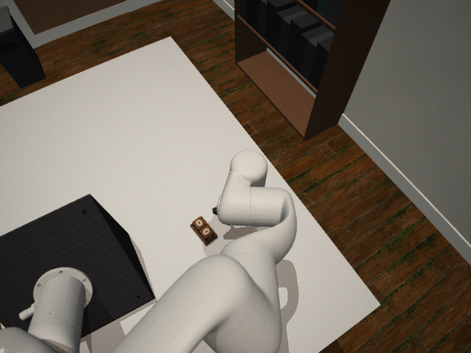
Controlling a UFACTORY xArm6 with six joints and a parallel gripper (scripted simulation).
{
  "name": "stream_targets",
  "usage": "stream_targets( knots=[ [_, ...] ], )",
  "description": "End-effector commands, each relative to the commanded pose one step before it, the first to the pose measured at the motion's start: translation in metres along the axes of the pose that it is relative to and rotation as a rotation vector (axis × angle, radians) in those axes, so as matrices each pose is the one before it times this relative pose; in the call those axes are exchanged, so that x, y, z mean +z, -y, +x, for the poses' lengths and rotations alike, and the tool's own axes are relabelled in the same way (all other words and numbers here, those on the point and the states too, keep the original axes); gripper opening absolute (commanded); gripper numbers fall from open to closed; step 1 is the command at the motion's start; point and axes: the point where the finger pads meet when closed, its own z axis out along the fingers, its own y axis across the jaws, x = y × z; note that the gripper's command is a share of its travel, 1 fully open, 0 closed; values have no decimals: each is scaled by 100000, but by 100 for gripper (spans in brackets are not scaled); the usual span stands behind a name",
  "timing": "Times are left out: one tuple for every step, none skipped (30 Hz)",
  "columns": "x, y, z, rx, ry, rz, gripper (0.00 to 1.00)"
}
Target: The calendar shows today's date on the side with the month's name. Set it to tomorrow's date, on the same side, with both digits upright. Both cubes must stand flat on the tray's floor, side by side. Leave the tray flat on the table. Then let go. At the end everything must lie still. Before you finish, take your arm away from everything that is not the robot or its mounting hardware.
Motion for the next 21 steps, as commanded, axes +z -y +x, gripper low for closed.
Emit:
stream_targets(
  knots=[
    [-355, -180, -157, -4846, -485, 469, 100],
    [-77, -20, -75, -1726, -102, 200, 100],
    [-82, -19, -81, -1849, -115, 212, 100],
    [-88, -18, -86, -1974, -129, 224, 100],
    [-94, -17, -92, -2101, -145, 235, 100],
    [-100, -15, -98, -2230, -161, 245, 100],
    [-106, -13, -103, -2360, -179, 255, 100],
    [-112, -10, -108, -2491, -199, 263, 100],
    [-118, -7, -114, -2623, -220, 270, 100],
    [-125, -3, -119, -2756, -242, 276, 100],
    [-131, 1, -124, -2890, -266, 281, 100],
    [0, 0, 0, 0, 0, 0, 100],
    [-137, 6, -128, -3024, -291, 283, 100],
    [-144, 12, -132, -3159, -317, 284, 100],
    [0, 0, 0, 0, 0, 0, 100],
    [0, 0, 0, 0, 0, 0, 100],
    [0, 0, 0, 0, 0, 0, 100],
    [-150, 18, -136, -3293, -345, 283, 100],
    [-157, 25, -139, -3427, -374, 279, 100],
    [-164, 32, -142, -3562, -403, 272, 100],
    [0, 0, 0, 0, 0, 0, 100]
  ],
)
